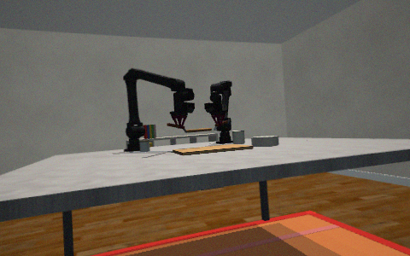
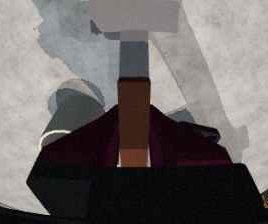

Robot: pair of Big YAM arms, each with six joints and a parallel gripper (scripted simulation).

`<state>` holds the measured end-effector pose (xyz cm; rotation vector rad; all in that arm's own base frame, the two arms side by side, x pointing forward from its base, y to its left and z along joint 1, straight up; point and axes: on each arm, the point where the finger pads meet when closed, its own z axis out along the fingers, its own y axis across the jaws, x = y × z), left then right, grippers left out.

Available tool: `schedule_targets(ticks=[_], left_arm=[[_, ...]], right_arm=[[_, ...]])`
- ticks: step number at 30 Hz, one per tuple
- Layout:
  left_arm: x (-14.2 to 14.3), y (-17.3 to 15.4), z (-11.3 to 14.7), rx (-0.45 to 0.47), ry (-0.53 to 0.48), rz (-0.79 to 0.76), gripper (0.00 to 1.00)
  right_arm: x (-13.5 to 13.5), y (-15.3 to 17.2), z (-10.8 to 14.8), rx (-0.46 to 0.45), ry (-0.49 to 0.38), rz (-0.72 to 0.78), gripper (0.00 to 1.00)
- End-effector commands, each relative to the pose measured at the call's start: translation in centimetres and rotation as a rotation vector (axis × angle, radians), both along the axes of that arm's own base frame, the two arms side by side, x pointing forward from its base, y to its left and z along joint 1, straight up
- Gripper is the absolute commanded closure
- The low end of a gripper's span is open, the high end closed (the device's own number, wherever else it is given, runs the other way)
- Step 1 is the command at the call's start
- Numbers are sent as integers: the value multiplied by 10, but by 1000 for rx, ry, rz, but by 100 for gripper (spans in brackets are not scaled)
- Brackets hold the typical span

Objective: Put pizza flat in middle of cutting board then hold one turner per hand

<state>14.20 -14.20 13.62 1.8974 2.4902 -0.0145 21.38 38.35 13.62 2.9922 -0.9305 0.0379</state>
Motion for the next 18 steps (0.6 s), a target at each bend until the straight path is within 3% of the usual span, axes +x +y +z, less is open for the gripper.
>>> schedule_targets(ticks=[1, 11, 18], left_arm=[[29, -17, 25, -54, -58, -18, 94], [53, -22, 24, -47, -57, -19, 94], [80, -31, 23, -47, -56, -12, 94]], right_arm=[[20, 19, 18, 40, -10, 15, 94], [38, 30, 21, 43, -12, 29, 94], [69, 38, 16, 33, -8, 5, 94]])
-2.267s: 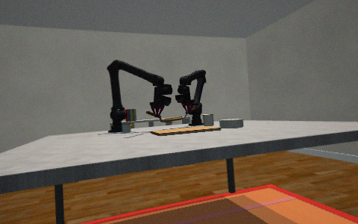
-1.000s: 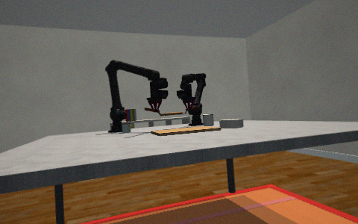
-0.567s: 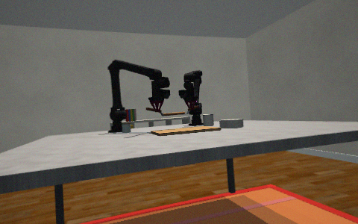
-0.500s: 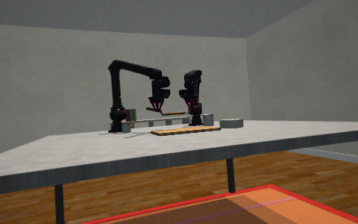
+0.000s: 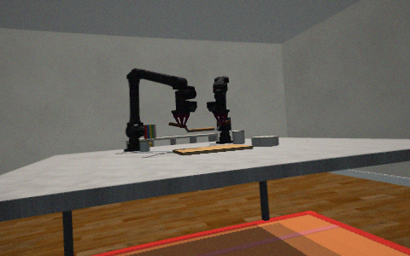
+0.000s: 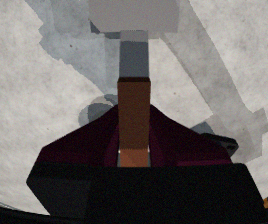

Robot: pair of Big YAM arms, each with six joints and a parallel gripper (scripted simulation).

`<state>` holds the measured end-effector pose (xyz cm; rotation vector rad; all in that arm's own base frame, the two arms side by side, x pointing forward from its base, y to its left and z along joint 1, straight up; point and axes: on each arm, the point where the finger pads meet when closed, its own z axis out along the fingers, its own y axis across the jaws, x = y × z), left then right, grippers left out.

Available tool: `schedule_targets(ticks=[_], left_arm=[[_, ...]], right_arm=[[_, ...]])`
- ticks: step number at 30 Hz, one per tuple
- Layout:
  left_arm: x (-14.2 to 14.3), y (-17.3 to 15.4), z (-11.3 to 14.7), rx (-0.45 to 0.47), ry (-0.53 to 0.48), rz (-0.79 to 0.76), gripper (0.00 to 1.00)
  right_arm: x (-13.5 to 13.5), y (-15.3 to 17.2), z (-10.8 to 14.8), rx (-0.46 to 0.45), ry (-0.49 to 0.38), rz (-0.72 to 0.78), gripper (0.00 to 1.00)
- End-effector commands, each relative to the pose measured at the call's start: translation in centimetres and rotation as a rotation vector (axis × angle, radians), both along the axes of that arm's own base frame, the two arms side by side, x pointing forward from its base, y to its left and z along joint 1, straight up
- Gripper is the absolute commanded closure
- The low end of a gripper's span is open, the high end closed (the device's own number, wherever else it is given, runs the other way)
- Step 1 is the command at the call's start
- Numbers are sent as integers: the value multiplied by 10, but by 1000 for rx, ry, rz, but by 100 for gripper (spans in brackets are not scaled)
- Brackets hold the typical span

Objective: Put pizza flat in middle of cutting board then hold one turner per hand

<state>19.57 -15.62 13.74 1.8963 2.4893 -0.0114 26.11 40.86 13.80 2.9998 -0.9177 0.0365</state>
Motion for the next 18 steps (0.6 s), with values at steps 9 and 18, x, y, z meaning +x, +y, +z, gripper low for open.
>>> schedule_targets(ticks=[9, 18], left_arm=[[43, -20, 20, -44, -49, 2, 94], [77, -29, 20, -42, -51, -8, 94]], right_arm=[[30, 24, 13, 28, -7, 11, 94], [72, 30, 12, 27, -8, 2, 94]])
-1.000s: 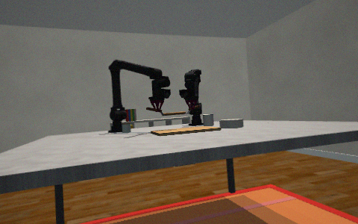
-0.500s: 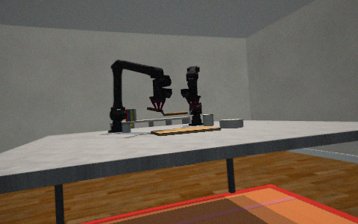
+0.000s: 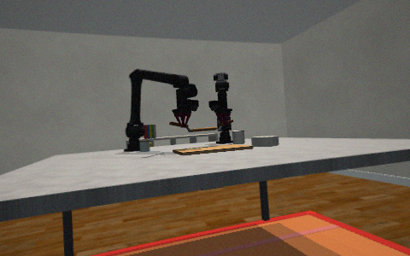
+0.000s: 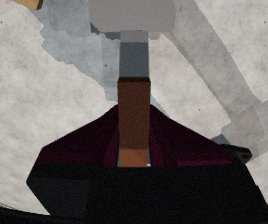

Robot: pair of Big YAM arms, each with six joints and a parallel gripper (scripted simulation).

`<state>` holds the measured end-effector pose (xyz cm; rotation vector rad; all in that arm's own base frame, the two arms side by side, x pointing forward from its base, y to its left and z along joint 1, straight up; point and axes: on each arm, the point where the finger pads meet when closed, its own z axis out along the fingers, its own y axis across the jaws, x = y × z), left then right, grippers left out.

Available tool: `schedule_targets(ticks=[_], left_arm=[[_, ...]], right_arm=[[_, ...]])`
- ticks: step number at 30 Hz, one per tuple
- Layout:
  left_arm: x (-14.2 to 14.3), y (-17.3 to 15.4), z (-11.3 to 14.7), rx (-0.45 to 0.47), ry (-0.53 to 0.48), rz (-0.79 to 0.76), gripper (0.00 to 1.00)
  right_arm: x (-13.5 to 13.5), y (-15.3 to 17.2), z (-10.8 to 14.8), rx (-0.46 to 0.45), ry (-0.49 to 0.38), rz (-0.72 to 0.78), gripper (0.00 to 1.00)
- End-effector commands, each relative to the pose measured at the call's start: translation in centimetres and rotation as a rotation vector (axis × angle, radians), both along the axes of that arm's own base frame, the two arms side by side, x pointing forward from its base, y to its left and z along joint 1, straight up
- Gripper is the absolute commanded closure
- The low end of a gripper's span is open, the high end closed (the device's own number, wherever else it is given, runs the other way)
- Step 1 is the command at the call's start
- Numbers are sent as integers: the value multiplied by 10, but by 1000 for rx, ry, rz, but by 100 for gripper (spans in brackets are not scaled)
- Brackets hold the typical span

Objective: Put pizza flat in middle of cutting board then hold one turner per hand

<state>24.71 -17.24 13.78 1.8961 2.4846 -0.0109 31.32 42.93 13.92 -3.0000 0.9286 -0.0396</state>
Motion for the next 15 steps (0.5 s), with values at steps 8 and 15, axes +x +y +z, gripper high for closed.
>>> schedule_targets(ticks=[8, 15], left_arm=[[41, -17, 21, -41, -52, 1, 94], [70, -26, 20, -40, -52, -4, 94]], right_arm=[[21, 25, 11, 24, -6, 26, 94], [58, 23, 8, 18, -5, 11, 94]])
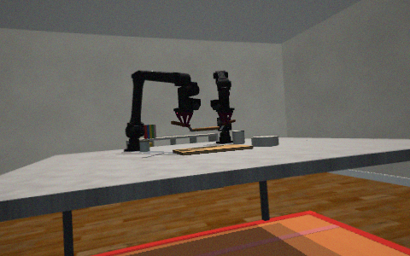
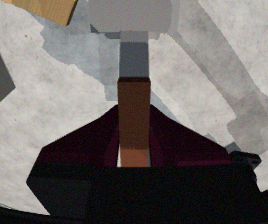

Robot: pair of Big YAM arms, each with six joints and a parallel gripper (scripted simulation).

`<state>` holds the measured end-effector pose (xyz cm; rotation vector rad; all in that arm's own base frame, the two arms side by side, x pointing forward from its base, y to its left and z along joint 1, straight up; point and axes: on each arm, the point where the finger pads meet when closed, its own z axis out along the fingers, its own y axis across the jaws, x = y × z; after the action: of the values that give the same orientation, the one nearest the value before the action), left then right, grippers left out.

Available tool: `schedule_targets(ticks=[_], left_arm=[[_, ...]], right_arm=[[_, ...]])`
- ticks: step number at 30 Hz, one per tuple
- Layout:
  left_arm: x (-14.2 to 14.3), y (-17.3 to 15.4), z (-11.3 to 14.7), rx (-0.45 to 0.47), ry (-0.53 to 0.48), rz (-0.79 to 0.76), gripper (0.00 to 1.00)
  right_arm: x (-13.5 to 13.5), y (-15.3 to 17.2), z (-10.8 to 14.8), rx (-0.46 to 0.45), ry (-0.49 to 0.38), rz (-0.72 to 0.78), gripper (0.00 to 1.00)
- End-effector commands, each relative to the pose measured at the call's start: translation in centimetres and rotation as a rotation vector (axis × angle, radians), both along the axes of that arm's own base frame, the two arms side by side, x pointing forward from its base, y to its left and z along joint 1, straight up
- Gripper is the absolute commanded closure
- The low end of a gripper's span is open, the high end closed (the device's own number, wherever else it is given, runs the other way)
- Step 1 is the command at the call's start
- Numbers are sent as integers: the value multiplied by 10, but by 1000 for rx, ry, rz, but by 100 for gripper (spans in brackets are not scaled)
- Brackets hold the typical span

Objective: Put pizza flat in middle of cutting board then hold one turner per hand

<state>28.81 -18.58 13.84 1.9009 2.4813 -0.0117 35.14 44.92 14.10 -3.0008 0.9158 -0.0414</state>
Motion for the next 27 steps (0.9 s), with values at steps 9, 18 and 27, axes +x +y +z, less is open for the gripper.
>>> schedule_targets(ticks=[9, 18, 27], left_arm=[[48, -17, 18, -35, -47, 5, 94], [78, -23, 17, -33, -56, 1, 94], [92, -29, 20, -24, -43, -1, 94]], right_arm=[[28, 24, 13, 27, -12, 21, 94], [70, 24, 7, 19, -7, 3, 94], [74, 44, 6, 14, -4, 21, 94]])
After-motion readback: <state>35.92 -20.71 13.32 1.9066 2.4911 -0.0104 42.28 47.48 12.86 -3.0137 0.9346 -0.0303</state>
